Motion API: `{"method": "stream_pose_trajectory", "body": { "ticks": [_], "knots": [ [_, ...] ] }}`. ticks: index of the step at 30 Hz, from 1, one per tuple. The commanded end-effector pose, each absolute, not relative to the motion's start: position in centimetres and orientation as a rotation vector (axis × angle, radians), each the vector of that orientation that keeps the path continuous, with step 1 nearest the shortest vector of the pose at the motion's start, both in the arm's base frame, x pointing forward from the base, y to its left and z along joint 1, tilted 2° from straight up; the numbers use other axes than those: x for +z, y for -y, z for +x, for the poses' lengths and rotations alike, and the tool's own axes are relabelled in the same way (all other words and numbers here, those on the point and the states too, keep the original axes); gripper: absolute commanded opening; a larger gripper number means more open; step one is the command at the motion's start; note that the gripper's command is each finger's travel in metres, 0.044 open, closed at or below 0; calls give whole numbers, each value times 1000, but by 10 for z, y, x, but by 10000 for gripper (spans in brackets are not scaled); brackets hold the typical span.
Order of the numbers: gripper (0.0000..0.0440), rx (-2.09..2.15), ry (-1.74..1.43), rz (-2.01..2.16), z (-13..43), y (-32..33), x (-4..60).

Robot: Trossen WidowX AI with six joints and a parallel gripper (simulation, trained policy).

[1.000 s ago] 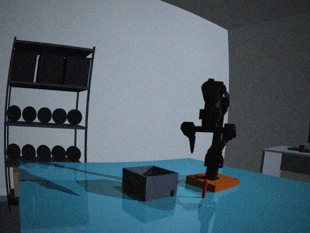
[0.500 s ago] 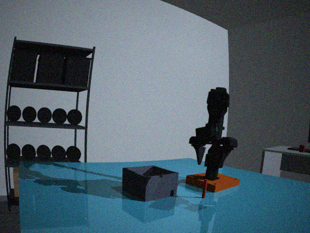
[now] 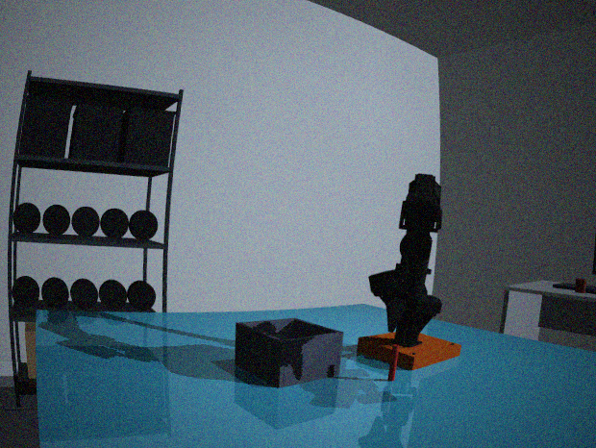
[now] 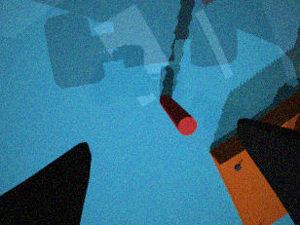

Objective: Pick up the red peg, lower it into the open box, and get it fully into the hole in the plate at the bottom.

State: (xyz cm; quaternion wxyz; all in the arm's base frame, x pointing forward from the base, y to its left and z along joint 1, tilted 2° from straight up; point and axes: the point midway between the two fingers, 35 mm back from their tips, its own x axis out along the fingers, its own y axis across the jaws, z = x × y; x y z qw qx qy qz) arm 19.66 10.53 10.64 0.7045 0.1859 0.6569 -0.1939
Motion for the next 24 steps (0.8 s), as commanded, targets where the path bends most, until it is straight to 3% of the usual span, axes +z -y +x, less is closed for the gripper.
{"method": "stream_pose_trajectory", "body": {
  "ticks": [1,14,24],
  "knots": [
    [440,-508,-1448,464,193,-101,93],
    [432,-660,-1363,654,190,-96,37],
    [187,-724,-1381,743,185,-95,27]
  ]
}}
